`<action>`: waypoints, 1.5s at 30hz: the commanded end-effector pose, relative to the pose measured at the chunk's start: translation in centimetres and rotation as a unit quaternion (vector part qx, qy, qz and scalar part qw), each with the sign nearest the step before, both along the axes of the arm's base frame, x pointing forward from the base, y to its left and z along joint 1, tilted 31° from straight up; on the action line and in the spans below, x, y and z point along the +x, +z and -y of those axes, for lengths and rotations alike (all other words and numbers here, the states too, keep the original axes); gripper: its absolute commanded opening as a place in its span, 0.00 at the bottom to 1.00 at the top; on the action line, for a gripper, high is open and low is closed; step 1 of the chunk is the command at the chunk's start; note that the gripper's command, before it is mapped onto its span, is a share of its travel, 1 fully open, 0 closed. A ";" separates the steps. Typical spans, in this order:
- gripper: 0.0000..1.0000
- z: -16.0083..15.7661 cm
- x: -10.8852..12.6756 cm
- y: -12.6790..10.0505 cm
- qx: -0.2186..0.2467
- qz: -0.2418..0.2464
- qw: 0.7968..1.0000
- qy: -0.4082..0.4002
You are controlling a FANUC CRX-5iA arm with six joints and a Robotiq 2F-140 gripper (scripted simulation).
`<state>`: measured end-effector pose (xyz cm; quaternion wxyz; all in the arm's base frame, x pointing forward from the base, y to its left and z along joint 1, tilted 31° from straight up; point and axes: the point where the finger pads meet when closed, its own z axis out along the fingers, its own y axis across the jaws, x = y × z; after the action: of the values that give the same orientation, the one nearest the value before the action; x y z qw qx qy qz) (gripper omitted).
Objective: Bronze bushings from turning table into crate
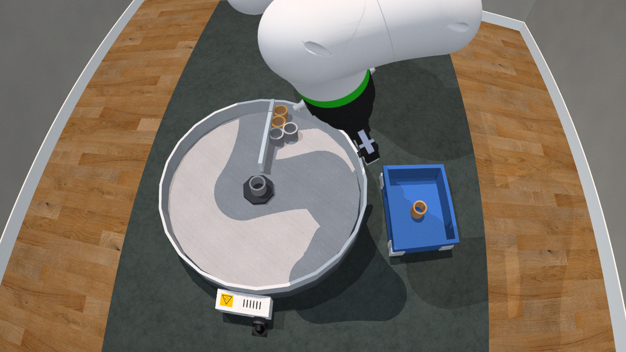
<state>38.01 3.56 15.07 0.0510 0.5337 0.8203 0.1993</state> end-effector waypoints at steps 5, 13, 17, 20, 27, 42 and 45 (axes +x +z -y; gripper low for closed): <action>0.24 7.1 -4.4 -2.1 -0.025 0.046 0.987 -0.155; 0.24 10.5 -6.5 -3.2 -0.031 0.064 0.972 -0.226; 0.24 11.9 -7.5 -3.7 -0.035 0.071 0.964 -0.255; 0.24 12.6 -8.0 -4.0 -0.036 0.075 0.959 -0.271; 0.24 13.2 -8.3 -4.2 -0.036 0.079 0.955 -0.284; 0.24 13.3 -8.3 -4.2 -0.037 0.080 0.954 -0.286; 0.24 13.3 -8.3 -4.2 -0.037 0.080 0.954 -0.286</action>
<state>29.66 -9.78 10.83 0.1903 0.7262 0.6334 0.1880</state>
